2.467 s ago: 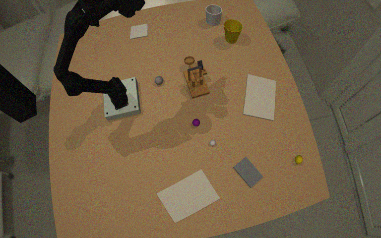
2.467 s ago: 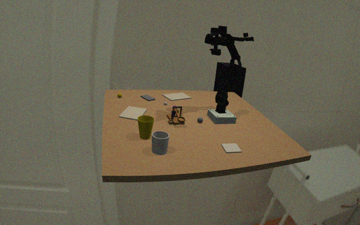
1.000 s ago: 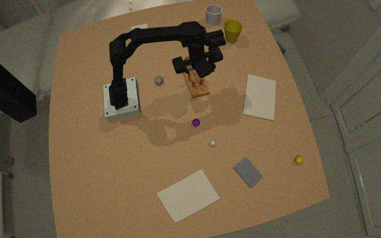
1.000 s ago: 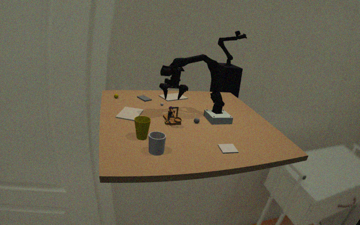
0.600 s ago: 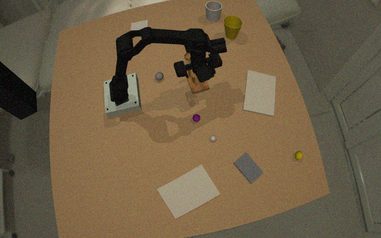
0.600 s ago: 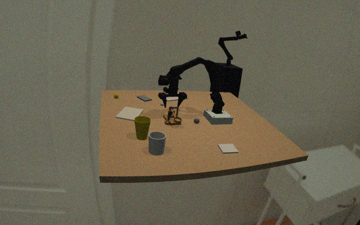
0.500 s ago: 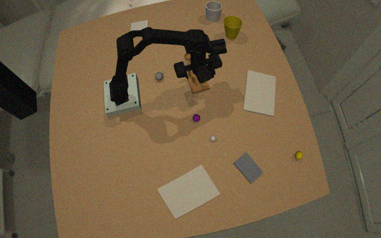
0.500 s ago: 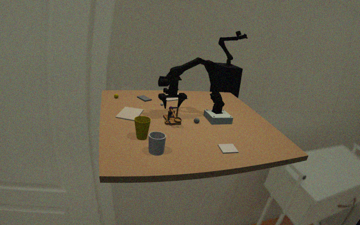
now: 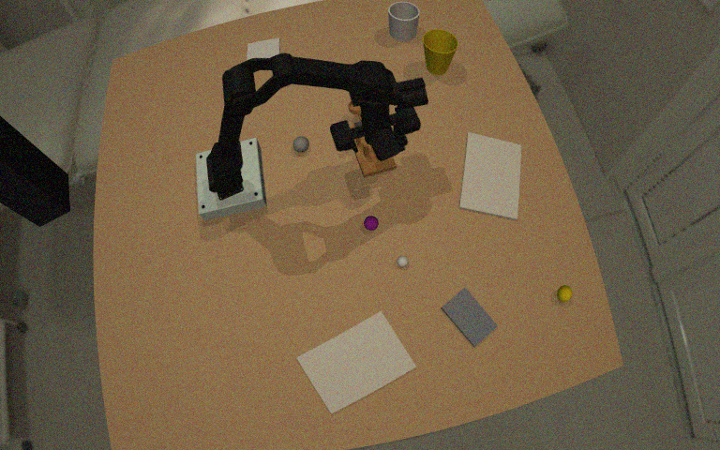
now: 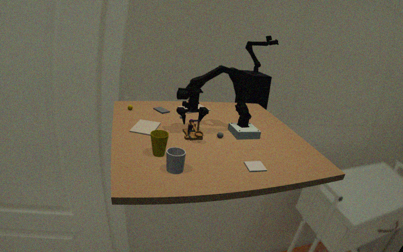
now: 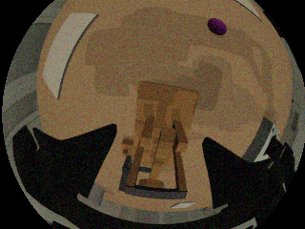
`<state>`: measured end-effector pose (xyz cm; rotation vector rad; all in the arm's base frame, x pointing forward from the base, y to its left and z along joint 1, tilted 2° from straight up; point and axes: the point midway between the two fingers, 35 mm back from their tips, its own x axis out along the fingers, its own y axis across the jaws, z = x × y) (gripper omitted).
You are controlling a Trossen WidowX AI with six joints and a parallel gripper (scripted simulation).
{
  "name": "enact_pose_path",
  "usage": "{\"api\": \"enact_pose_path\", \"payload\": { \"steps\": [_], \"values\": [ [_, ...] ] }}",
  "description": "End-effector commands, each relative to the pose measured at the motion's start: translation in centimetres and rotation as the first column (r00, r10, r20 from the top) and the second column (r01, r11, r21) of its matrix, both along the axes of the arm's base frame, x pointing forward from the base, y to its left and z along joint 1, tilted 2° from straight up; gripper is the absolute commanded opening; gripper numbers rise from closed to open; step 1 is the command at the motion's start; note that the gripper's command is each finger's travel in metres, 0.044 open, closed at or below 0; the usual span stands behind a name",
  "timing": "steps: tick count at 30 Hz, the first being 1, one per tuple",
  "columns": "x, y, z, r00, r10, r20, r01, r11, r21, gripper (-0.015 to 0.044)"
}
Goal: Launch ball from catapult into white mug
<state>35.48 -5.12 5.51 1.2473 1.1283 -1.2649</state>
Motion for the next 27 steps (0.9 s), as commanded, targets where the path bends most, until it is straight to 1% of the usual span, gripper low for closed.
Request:
{"api": "enact_pose_path", "payload": {
  "steps": [1, 20, 27],
  "values": [
    [-0.2, 0.0, -0.9, 1.000, 0.001, -0.010, -0.001, 1.000, -0.002, 0.0440],
    [-0.3, -0.1, -3.4, 1.000, 0.001, -0.011, -0.001, 1.000, -0.002, 0.0440],
    [-0.2, 0.0, -3.1, 1.000, 0.001, -0.004, -0.001, 1.000, 0.000, 0.0256]
  ]
}}
